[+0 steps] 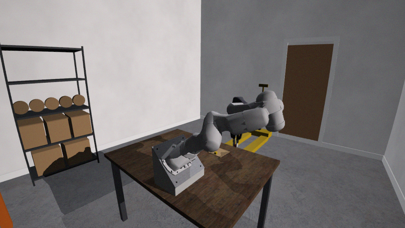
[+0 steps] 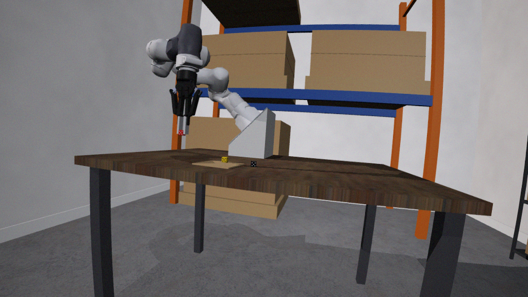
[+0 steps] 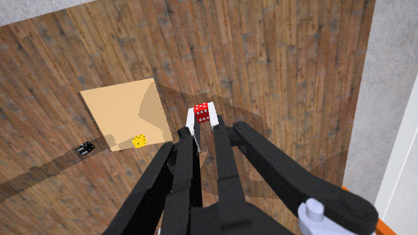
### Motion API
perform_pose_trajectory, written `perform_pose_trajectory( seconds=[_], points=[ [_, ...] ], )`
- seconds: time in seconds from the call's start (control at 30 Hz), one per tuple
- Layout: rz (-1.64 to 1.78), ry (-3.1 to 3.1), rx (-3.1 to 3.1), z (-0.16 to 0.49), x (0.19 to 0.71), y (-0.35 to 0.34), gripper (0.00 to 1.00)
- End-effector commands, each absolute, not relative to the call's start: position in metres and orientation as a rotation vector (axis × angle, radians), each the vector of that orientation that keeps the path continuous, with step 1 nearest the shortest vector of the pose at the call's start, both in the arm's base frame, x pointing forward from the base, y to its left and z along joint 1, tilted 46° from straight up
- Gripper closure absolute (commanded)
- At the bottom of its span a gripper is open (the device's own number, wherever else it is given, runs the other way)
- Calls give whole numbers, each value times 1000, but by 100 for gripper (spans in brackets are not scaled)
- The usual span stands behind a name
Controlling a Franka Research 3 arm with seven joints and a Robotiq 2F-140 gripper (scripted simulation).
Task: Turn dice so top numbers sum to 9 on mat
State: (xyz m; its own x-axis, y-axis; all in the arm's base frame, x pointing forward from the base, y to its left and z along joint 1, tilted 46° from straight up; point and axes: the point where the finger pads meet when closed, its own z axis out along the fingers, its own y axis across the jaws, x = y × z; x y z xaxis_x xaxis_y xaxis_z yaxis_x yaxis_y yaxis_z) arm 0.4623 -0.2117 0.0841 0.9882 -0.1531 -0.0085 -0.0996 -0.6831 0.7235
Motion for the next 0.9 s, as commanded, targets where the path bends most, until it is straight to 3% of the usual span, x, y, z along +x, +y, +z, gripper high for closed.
perform_pose_trajectory(
  seconds=[0.0, 0.87],
  points=[
    [-163, -17, 2339, 85, 462, -214, 91],
    [-385, 513, 2310, 85, 463, -216, 91]
  ],
)
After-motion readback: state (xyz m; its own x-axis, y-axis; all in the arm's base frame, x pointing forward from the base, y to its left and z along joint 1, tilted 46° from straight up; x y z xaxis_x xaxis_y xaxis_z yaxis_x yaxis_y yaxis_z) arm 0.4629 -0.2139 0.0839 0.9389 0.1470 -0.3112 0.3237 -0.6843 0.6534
